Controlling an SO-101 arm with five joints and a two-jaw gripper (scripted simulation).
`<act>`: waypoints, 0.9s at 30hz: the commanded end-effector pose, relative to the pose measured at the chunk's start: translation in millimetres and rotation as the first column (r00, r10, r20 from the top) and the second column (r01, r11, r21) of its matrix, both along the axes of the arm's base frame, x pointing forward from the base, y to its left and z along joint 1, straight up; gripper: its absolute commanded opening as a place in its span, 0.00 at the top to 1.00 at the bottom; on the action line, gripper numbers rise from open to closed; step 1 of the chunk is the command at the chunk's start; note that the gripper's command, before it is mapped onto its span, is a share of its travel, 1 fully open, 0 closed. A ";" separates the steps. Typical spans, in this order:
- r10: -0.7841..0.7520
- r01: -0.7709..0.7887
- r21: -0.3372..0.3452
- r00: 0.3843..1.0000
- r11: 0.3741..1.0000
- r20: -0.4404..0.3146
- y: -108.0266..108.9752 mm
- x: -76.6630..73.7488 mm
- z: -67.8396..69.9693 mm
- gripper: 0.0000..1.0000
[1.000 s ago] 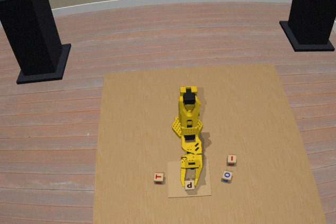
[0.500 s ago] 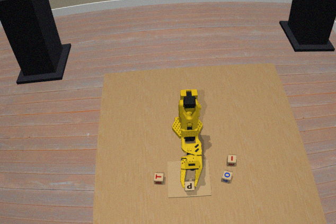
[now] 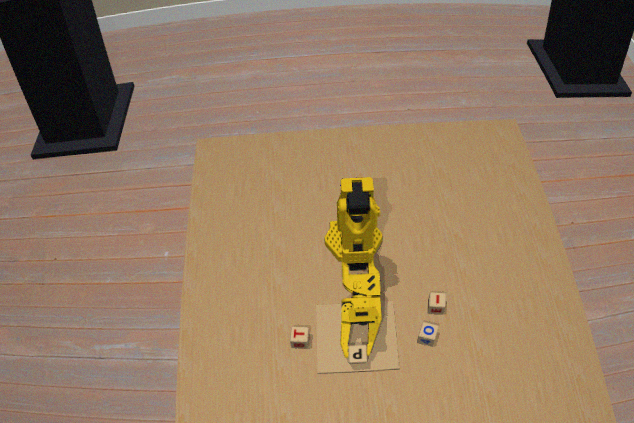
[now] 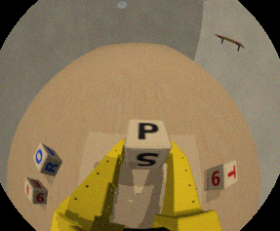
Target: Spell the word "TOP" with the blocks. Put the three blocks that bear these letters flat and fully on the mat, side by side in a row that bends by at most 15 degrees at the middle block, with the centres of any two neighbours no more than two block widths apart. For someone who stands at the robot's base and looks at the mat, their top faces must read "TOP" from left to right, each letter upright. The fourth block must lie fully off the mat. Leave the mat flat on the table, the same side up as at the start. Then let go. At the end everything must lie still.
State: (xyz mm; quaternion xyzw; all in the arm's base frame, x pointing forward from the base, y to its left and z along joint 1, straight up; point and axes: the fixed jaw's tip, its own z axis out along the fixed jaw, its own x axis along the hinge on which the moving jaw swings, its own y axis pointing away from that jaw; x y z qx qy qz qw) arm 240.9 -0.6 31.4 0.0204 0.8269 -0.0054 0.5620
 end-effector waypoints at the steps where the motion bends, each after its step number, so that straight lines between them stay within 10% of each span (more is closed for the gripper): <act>1: 0.007 -0.007 -0.006 0.996 1.000 0.085 1.2 9.3 13.6 1.00; 27: 0.007 -0.007 -0.006 0.996 1.000 0.085 1.2 9.4 10.3 0.96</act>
